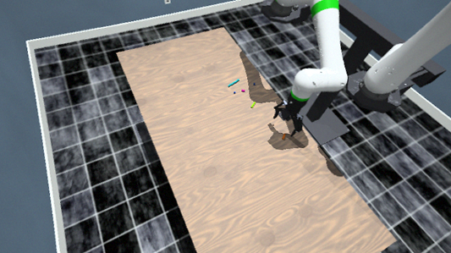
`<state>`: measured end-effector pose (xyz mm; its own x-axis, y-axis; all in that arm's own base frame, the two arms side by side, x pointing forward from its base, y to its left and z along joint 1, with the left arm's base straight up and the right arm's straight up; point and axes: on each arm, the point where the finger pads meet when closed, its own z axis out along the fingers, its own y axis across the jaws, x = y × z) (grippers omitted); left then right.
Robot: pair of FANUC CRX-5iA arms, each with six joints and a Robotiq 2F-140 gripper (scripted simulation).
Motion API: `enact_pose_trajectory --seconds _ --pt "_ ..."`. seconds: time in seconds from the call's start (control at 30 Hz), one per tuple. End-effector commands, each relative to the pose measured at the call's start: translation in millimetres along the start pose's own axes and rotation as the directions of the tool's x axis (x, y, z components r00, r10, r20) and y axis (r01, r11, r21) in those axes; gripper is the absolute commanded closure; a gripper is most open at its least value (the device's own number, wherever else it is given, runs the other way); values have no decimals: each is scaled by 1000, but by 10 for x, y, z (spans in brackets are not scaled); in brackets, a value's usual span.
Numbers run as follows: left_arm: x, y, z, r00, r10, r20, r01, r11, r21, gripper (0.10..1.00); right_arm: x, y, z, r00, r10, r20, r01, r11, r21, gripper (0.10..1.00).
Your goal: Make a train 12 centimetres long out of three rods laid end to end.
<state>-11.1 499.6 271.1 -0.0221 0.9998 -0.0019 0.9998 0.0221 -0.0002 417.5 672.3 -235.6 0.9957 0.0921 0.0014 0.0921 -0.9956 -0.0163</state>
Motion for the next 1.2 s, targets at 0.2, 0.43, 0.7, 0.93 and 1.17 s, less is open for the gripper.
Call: enact_pose_trajectory --seconds 0.2,0.43,0.7,0.93,1.17 --pt "3 1 -9 1000 0 -2 0 1000 0 98 -34 -146 -20 990 144 -2 -144 990 -14 98" --pt "3 1 -9 1000 0 -2 0 1000 0 98 -34 -146 -20 990 144 -2 -144 989 -14 98" --pt "3 1 -9 1000 0 -2 0 1000 0 98 -34 -146 -20 990 144 -2 -144 989 -14 98" --pt "3 1 -9 1000 0 -2 0 1000 0 98 -34 -146 -20 990 144 -2 -144 989 -14 98" --pt "3 1 -9 1000 0 -2 0 1000 0 98 -34 -146 -20 990 144 -2 -144 989 -14 98"
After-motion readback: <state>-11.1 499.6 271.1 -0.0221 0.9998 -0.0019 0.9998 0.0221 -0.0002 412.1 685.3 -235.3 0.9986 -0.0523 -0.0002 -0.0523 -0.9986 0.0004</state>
